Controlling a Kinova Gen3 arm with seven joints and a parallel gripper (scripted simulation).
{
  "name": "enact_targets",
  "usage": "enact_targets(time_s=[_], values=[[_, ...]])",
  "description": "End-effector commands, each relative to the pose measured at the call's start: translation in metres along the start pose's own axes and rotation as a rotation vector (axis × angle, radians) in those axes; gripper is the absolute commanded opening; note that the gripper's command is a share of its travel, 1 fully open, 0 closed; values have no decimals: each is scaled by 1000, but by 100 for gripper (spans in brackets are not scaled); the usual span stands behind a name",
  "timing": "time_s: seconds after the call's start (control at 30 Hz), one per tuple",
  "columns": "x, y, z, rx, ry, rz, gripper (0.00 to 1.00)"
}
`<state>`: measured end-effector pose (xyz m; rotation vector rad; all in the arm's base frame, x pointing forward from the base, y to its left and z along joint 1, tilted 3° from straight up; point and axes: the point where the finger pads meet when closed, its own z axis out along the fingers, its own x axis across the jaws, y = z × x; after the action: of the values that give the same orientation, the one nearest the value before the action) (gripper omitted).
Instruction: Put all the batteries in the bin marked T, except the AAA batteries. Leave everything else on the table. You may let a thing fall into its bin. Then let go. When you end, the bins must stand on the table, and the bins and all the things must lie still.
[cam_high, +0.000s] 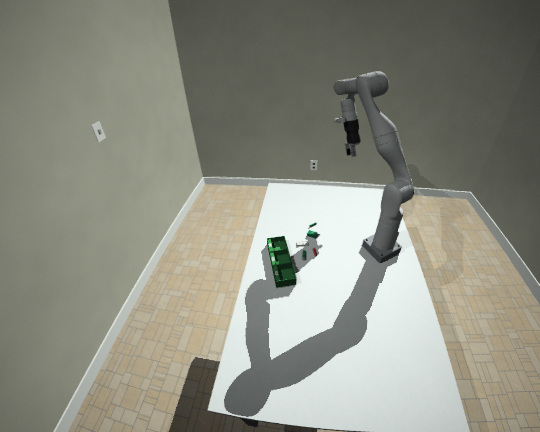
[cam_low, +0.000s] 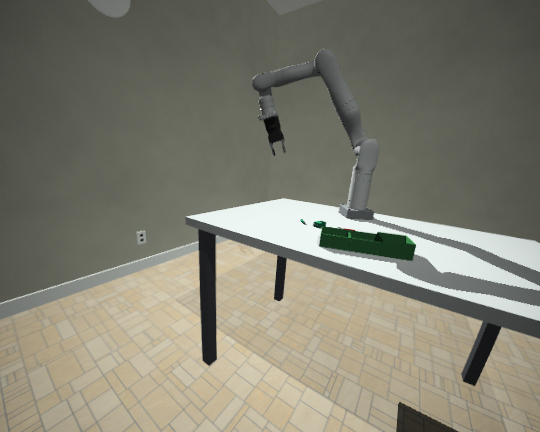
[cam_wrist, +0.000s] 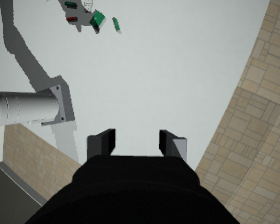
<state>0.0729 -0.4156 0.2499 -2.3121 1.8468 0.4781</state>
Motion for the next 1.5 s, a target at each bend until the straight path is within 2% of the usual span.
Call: enact_targets(time_s=[0.0, 0.53, 0.57, 0.83, 0.87, 0.93, 1.03, 1.1, 1.2, 1.27, 1.37, 1.47], values=[[0, 0, -1, 0, 2, 0, 100], [0, 0, -1, 0, 2, 0, 100], [3, -1, 7, 0, 2, 0, 31], [24, -9, 69, 0, 2, 0, 31], [25, -10, 72, 0, 2, 0, 31], [20, -16, 73, -8, 7, -49, 31], [21, -39, 64, -17, 44, -171, 31], [21, -39, 64, -17, 44, -171, 31], [15, -64, 62, -32, 66, -319, 31], [14, -70, 62, -32, 68, -329, 31], [7, -94, 61, -49, 88, -477, 31], [2, -107, 61, -55, 96, -536, 31]])
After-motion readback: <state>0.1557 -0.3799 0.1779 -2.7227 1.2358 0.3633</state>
